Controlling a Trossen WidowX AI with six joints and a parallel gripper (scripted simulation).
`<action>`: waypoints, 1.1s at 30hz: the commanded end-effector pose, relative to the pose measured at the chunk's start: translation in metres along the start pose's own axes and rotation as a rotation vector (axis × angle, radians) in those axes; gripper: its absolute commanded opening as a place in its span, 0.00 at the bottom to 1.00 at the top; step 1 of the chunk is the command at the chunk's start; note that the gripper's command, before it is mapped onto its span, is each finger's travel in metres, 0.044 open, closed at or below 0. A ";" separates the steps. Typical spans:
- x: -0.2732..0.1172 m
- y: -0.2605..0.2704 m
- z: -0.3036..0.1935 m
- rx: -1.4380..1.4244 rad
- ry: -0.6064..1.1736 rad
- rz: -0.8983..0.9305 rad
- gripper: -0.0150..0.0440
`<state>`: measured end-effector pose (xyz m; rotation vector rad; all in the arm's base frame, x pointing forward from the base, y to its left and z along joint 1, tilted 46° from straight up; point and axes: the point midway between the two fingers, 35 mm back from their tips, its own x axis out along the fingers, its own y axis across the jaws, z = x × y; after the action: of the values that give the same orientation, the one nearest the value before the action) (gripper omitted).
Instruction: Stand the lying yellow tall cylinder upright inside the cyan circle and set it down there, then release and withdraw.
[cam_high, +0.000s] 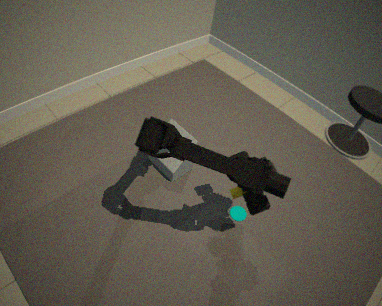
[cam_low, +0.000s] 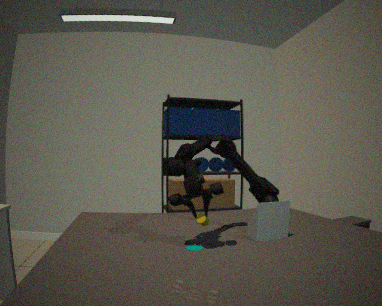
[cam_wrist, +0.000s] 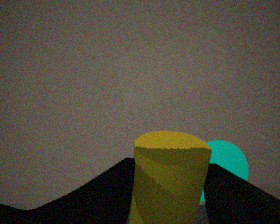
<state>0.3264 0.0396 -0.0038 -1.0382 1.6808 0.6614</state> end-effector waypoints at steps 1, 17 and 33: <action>-0.001 0.002 0.001 -0.008 -0.032 0.010 0.43; 0.003 0.002 0.000 -0.015 -0.147 0.047 0.43; 0.004 0.002 0.000 -0.026 -0.264 0.069 0.43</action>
<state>0.3251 0.0371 -0.0085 -0.8809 1.5104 0.8107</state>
